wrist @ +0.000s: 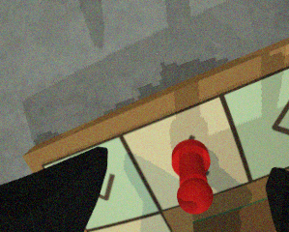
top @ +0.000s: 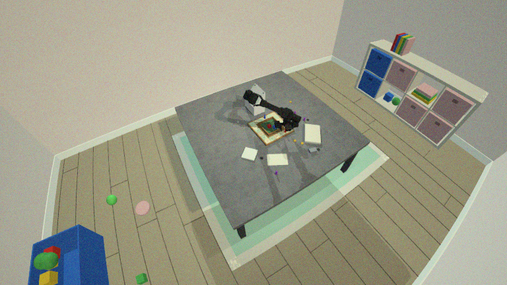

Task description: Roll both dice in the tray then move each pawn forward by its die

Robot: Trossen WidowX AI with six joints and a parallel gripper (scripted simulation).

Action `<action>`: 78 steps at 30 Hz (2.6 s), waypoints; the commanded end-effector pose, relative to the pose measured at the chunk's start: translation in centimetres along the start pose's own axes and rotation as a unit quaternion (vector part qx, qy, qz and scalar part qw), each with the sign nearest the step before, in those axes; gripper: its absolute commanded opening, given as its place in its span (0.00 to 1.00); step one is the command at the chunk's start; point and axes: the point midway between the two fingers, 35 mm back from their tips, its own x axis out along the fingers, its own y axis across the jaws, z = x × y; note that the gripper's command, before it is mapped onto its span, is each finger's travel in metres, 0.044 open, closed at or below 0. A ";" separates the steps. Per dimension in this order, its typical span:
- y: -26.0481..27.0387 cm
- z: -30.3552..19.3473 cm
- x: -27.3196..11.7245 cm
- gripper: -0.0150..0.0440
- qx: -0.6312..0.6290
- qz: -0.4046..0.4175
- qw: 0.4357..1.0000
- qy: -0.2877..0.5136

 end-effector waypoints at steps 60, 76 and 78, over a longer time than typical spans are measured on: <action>-15.4 -17.5 -1.0 0.59 -0.142 -0.003 0.990 0.002; -15.6 -17.6 0.2 0.35 -0.142 -0.005 0.990 0.002; -15.6 -17.6 0.2 0.33 -0.142 -0.005 0.990 0.002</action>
